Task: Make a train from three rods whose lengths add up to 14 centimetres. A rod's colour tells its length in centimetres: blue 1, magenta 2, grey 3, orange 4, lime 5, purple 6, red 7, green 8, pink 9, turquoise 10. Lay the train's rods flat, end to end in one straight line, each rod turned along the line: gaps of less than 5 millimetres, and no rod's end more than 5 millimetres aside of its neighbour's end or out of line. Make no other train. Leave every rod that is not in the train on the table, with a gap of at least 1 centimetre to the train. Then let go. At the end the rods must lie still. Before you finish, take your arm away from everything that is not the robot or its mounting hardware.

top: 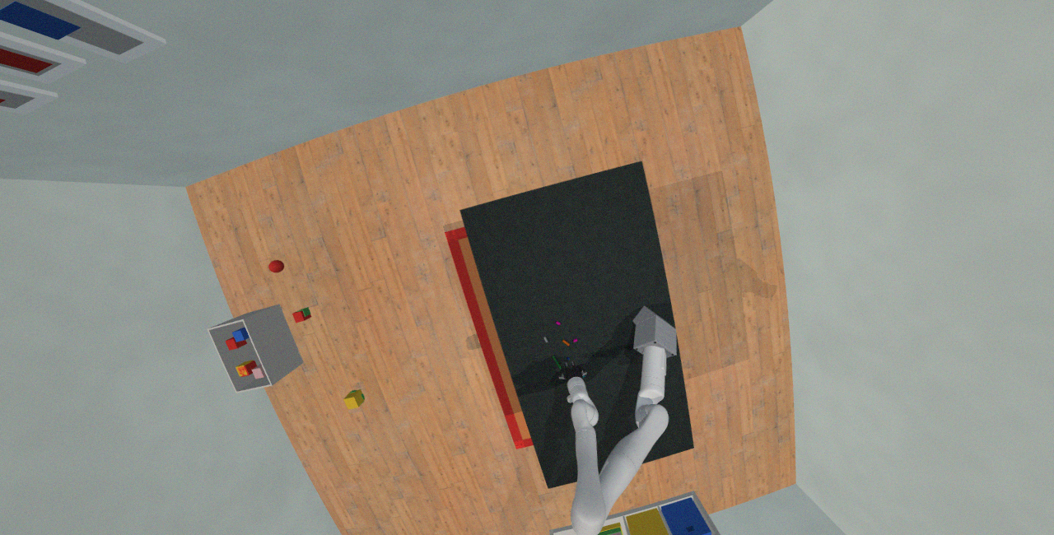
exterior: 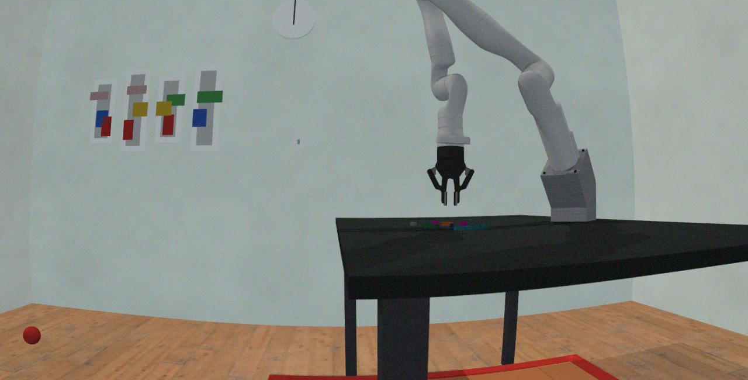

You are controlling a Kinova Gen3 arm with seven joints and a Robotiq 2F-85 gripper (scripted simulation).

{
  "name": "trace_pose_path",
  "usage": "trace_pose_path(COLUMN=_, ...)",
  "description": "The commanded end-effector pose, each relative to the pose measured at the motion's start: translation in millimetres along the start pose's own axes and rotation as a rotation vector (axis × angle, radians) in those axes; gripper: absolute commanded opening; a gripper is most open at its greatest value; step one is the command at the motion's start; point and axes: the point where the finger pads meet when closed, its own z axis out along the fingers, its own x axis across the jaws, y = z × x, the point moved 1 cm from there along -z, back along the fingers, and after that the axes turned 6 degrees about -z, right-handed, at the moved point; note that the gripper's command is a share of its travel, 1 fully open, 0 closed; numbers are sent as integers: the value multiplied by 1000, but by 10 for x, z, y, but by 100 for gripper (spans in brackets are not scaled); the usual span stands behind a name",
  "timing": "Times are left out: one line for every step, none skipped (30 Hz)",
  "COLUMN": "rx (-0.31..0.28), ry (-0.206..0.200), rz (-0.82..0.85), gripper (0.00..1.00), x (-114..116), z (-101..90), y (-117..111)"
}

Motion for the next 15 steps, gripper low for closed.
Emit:
trace_pose_path(rx=10, ry=-10, rz=-11, gripper=24, x=-23, z=61, y=-60)
trace_pose_path(rx=10, ry=-10, rz=-11, gripper=24, x=-24, z=76, y=-60)
trace_pose_path(rx=10, ry=-10, rz=-11, gripper=24, x=-24, z=92, y=-60)
trace_pose_path(rx=10, ry=-10, rz=-11, gripper=24, x=-24, z=108, y=-60)
trace_pose_path(rx=10, ry=-10, rz=-11, gripper=24, x=-25, z=123, y=-61)
trace_pose_path(rx=10, ry=-10, rz=-11, gripper=24, x=-25, z=140, y=-61)
trace_pose_path(rx=10, ry=-10, rz=-11, gripper=24, x=-25, z=140, y=-61)
trace_pose_path(rx=10, ry=-10, rz=-11, gripper=24, x=-25, z=140, y=-61)
trace_pose_path(rx=10, ry=-10, rz=-11, gripper=24, x=-25, z=156, y=-61)
trace_pose_path(rx=10, ry=-10, rz=-11, gripper=24, x=-26, z=172, y=-61)
trace_pose_path(rx=10, ry=-10, rz=-11, gripper=24, x=-26, z=189, y=-61)
trace_pose_path(rx=10, ry=-10, rz=-11, gripper=24, x=-26, z=205, y=-62)
trace_pose_path(rx=10, ry=-10, rz=-11, gripper=24, x=-27, z=221, y=-62)
trace_pose_path(rx=10, ry=-10, rz=-11, gripper=24, x=-27, z=237, y=-62)
trace_pose_path(rx=10, ry=-10, rz=-11, gripper=24, x=-27, z=253, y=-62)
